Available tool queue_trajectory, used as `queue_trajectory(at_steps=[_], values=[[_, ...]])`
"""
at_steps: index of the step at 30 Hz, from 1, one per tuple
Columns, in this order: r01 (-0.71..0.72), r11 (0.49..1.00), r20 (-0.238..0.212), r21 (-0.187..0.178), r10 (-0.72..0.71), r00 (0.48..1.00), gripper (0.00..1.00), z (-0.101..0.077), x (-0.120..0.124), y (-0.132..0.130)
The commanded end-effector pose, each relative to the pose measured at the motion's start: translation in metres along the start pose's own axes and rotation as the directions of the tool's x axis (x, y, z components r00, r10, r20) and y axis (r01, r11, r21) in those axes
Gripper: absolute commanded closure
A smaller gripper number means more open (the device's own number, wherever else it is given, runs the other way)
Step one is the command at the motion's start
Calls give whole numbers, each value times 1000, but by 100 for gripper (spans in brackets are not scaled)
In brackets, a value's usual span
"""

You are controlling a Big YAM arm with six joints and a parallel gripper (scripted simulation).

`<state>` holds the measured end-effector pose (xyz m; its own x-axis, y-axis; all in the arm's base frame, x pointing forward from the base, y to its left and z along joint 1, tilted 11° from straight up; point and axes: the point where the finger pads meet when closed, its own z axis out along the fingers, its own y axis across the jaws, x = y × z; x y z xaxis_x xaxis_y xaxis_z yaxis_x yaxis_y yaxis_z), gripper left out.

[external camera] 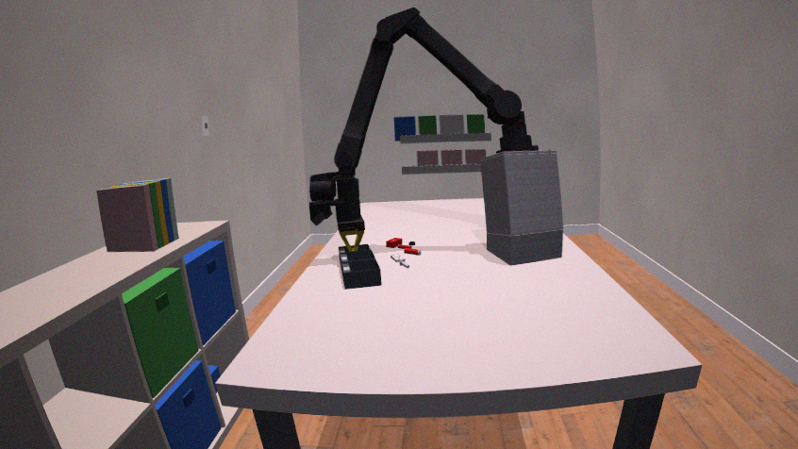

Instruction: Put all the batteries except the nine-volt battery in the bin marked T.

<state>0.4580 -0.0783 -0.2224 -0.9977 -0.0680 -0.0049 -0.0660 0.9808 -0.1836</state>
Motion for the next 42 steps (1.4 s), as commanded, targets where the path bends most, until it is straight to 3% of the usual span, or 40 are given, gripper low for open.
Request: queue_trajectory(at_steps=[1, 12, 13, 14, 19, 20, 21, 25, 37, 38, 42], values=[[0, 1000, 31, 5, 0, 1000, 91, -7, -14, -2], [0, 1000, 31, 5, 0, 1000, 91, -7, -15, -2], [11, 1000, 30, 4, -12, 999, 91, 0, -18, 0], [0, 1000, 31, 5, 0, 1000, 91, -7, -15, -2], [0, 1000, 31, 5, 0, 1000, 91, -7, -15, -2], [12, 1000, 29, 4, -12, 1000, 91, 0, -18, 0], [0, 1000, 31, 5, 0, 1000, 91, -7, -15, -2], [12, 1000, 28, 4, -12, 1000, 91, 0, -18, 1], [0, 1000, 31, 5, 0, 1000, 91, -7, -15, -2], [12, 1000, 29, 4, -12, 1000, 91, 1, -16, 2], [12, 1000, 29, 4, -12, 1000, 91, 1, -16, 2]])
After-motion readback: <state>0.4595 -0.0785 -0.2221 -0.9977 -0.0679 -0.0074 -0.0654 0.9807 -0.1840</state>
